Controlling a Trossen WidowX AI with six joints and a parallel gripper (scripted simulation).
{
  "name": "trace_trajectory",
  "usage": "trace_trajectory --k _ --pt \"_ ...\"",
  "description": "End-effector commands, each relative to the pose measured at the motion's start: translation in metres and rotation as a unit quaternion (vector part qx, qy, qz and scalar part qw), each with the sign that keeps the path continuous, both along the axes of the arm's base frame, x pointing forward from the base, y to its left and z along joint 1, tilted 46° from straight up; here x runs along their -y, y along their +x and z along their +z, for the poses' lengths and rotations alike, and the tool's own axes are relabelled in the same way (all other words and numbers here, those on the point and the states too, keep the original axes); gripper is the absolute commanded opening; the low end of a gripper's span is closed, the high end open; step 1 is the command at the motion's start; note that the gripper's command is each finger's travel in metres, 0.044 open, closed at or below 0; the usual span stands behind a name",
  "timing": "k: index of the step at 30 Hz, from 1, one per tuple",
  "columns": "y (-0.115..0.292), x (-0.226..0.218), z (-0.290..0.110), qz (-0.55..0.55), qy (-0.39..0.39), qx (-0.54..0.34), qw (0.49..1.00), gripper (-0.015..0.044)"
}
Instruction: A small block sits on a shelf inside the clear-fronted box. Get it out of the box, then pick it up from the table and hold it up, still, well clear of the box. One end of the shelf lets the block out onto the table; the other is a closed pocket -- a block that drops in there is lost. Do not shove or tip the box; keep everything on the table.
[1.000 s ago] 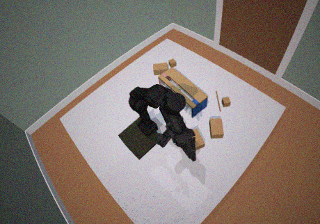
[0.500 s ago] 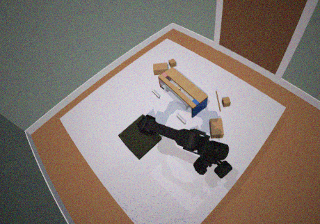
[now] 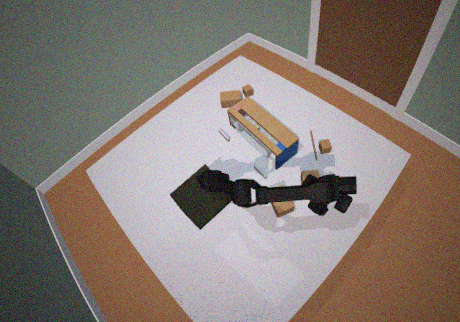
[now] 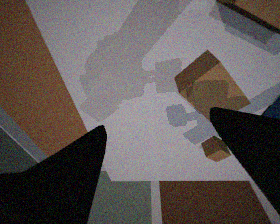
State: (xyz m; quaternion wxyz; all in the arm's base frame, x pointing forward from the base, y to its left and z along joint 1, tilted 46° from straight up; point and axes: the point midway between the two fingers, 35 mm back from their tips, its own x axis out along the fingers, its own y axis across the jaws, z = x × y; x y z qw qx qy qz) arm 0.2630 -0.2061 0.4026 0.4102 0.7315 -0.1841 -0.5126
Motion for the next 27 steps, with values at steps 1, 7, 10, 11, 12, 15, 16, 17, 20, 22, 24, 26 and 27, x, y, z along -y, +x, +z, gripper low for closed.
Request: trace_trajectory --k 1,7,10,11,12,15,16,17,20,22,24,26,27 --pt "0.048 -0.024 -0.048 0.038 0.034 -0.065 0.997 0.0400" --pt "0.104 -0.075 -0.120 0.093 0.056 -0.167 0.980 0.0400" --pt "0.124 -0.108 -0.155 0.123 0.056 -0.217 0.967 0.0400" --pt "0.130 -0.120 -0.167 0.132 0.054 -0.233 0.962 0.0400" --pt "0.134 -0.132 -0.179 0.142 0.052 -0.250 0.956 0.0400" --pt "0.143 -0.168 -0.214 0.170 0.041 -0.299 0.938 0.0400" --pt "0.145 -0.181 -0.226 0.178 0.036 -0.315 0.931 0.0400" --pt "0.146 -0.192 -0.238 0.184 0.030 -0.332 0.925 0.0400" --pt "0.143 -0.228 -0.274 0.200 0.006 -0.381 0.903 0.0400" --pt "0.138 -0.250 -0.298 0.210 -0.014 -0.412 0.886 0.0400" --pt "0.130 -0.273 -0.321 0.220 -0.038 -0.442 0.869 0.0400" --pt "0.120 -0.294 -0.344 0.230 -0.066 -0.470 0.850 0.0400" --pt "0.114 -0.304 -0.356 0.235 -0.082 -0.483 0.839 0.0400"
